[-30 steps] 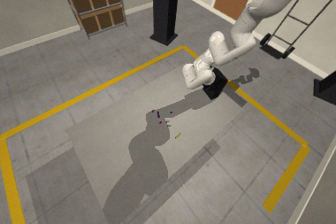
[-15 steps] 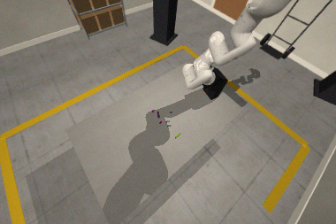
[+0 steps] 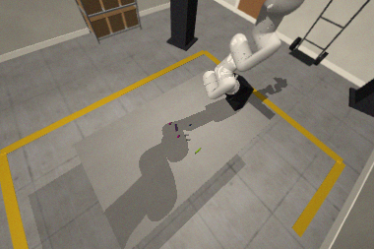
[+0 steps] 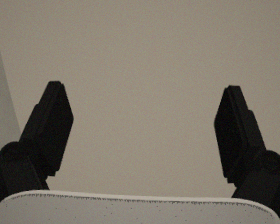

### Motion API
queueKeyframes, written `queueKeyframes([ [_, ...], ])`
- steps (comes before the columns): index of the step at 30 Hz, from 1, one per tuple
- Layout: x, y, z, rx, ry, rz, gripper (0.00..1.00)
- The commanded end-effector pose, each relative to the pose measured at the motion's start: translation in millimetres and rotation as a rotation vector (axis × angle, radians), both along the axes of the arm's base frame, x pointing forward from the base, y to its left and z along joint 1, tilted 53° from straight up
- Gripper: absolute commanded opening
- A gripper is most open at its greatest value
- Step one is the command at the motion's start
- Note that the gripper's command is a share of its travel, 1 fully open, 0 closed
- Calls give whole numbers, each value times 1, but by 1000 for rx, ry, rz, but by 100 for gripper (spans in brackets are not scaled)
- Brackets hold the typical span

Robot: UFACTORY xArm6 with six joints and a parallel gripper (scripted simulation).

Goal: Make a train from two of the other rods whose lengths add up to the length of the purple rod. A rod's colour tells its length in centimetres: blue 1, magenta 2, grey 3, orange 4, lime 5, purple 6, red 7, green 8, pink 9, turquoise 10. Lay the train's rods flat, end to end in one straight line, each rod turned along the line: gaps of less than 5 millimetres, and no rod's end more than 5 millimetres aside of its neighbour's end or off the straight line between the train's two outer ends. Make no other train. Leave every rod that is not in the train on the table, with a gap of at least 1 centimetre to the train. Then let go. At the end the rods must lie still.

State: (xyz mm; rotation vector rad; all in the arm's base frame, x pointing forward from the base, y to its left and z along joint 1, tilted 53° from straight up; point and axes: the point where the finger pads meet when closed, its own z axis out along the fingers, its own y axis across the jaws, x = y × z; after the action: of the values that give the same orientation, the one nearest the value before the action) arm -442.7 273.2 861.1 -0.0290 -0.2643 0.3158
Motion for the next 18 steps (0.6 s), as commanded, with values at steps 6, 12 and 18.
queueKeyframes([
  [6,52,-45,48,51,106,-33,100],
  [12,92,-77,75,86,183,-52,100],
  [18,120,-97,90,107,234,-63,100],
])
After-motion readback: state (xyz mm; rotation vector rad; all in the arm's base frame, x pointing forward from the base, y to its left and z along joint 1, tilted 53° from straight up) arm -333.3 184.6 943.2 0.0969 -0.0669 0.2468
